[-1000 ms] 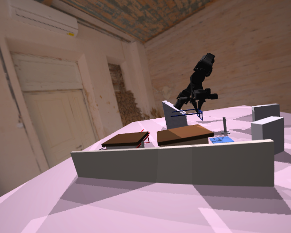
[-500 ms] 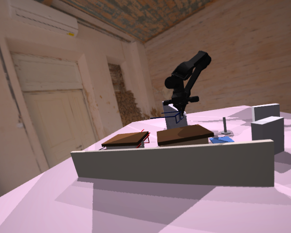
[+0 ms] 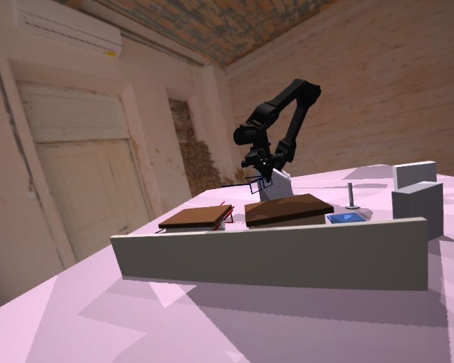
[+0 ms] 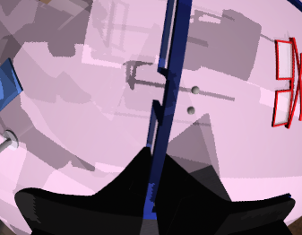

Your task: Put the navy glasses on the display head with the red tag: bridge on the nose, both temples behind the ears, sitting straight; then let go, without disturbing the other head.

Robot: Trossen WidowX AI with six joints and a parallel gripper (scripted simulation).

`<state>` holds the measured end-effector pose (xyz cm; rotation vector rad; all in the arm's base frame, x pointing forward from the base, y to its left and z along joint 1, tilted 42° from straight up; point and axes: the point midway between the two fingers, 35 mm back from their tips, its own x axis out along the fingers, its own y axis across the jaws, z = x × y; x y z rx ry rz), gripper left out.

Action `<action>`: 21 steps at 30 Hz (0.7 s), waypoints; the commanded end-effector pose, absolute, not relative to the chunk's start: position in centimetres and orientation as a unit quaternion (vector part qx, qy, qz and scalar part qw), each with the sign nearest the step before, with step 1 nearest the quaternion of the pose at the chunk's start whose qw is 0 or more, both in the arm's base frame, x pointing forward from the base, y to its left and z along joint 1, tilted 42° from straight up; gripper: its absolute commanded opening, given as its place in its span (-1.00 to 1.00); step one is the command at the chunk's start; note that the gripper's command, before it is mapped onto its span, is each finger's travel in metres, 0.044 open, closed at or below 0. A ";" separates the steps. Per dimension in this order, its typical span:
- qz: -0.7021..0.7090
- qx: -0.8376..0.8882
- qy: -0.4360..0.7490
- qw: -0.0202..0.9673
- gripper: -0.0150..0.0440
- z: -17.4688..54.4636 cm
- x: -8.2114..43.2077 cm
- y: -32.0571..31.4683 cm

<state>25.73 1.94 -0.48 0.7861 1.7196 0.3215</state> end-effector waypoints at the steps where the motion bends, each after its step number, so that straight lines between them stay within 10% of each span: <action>1: 0.136 0.334 0.733 0.577 -0.49 -0.7 25.9 1.9; 21: 0.135 0.334 0.733 0.577 -0.49 -2.3 26.0 3.1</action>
